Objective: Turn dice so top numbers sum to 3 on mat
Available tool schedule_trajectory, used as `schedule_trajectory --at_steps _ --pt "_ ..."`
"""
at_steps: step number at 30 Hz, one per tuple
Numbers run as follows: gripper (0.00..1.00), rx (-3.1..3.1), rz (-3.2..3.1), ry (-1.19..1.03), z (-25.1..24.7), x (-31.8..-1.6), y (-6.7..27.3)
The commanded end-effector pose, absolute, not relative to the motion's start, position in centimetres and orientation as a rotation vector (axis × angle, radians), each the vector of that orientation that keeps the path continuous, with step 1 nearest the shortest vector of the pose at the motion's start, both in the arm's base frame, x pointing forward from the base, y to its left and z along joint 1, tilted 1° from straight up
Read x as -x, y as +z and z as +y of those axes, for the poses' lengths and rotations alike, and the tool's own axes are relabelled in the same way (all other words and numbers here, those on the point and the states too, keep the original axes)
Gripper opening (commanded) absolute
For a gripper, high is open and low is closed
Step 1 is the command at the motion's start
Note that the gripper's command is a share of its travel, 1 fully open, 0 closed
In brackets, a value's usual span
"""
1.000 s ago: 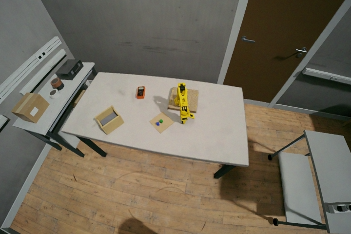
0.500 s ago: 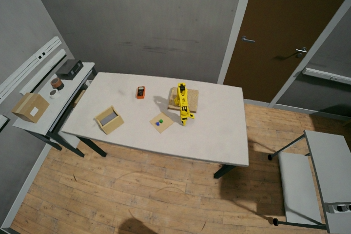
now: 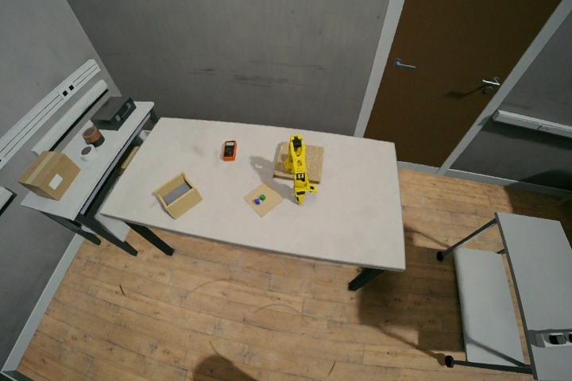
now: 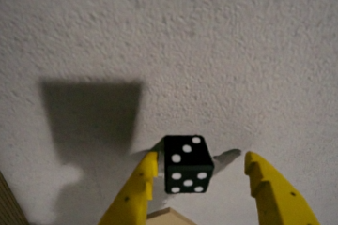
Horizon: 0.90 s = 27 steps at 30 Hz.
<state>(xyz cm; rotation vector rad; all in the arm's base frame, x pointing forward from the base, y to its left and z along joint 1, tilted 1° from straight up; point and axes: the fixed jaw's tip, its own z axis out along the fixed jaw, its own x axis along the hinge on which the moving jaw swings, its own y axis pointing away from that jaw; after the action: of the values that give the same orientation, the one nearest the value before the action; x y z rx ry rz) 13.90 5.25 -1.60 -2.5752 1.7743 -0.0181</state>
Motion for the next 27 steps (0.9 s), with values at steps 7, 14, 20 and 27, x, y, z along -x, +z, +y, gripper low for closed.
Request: schedule_trajectory --at_steps 7,14,20,27 --pt "0.29 2.579 1.77 -0.015 5.3 -14.1 0.9" --pt "0.29 2.579 1.77 -0.015 5.2 -13.9 3.0" --pt "0.29 2.579 1.77 -0.015 5.1 -13.8 3.9" --pt "0.29 2.579 1.77 -0.015 5.1 -13.7 4.0"
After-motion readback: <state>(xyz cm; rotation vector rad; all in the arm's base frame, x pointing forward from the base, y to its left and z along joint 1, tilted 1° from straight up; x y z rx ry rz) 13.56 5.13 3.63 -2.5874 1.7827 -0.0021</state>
